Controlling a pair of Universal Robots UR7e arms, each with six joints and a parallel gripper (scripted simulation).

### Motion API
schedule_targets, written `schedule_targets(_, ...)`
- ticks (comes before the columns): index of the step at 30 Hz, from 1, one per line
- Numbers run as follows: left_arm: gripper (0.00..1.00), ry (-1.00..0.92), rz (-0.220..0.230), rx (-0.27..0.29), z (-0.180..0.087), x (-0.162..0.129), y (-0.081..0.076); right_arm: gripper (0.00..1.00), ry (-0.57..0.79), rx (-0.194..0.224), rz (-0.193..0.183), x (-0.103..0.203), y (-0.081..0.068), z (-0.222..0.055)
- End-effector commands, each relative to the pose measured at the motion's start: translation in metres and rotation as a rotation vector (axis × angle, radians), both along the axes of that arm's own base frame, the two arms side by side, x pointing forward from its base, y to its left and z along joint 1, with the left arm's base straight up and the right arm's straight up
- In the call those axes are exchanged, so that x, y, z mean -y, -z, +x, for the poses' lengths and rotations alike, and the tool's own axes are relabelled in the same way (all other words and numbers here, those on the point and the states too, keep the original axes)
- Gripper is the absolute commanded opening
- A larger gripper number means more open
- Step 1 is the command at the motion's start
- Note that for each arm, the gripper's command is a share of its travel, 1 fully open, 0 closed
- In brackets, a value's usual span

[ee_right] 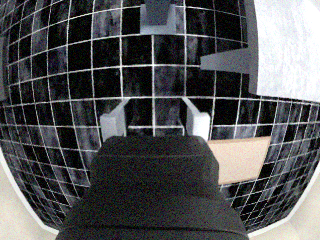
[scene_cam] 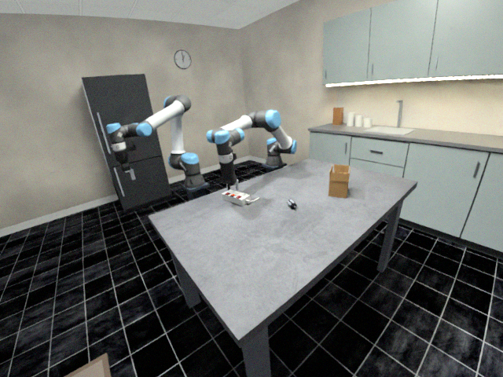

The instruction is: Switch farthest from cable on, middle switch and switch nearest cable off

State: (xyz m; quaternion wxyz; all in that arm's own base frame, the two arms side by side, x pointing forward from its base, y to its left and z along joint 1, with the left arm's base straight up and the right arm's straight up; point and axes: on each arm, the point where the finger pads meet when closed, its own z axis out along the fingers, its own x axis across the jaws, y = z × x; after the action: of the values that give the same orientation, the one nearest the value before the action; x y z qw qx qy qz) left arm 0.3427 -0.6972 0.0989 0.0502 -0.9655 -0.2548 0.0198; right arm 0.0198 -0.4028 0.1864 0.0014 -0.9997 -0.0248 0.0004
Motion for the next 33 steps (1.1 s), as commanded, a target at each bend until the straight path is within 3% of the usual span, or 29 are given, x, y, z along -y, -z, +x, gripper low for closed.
schedule_targets(1, 1.00, 0.000, -0.003, 0.001, 0.000, 0.001, -0.001, 1.00, 0.000, 0.001, -0.003, 0.001, -0.001, 0.000)
schedule_targets(19, 1.00, 0.025, -0.009, 0.002, 0.000, 0.000, -0.005, 1.00, 0.000, 0.001, -0.003, 0.001, -0.001, 0.000)
schedule_targets(25, 1.00, 0.229, -0.050, 0.013, 0.000, -0.008, -0.036, 1.00, 0.000, 0.001, -0.003, 0.001, -0.001, 0.000)
schedule_targets(27, 1.00, 0.229, -0.050, 0.013, 0.000, -0.008, -0.036, 1.00, 0.000, 0.001, -0.003, 0.001, -0.001, 0.000)
schedule_targets(33, 1.00, 0.455, -0.090, 0.032, -0.001, -0.018, -0.070, 1.00, 0.000, 0.001, -0.003, 0.001, -0.001, 0.000)
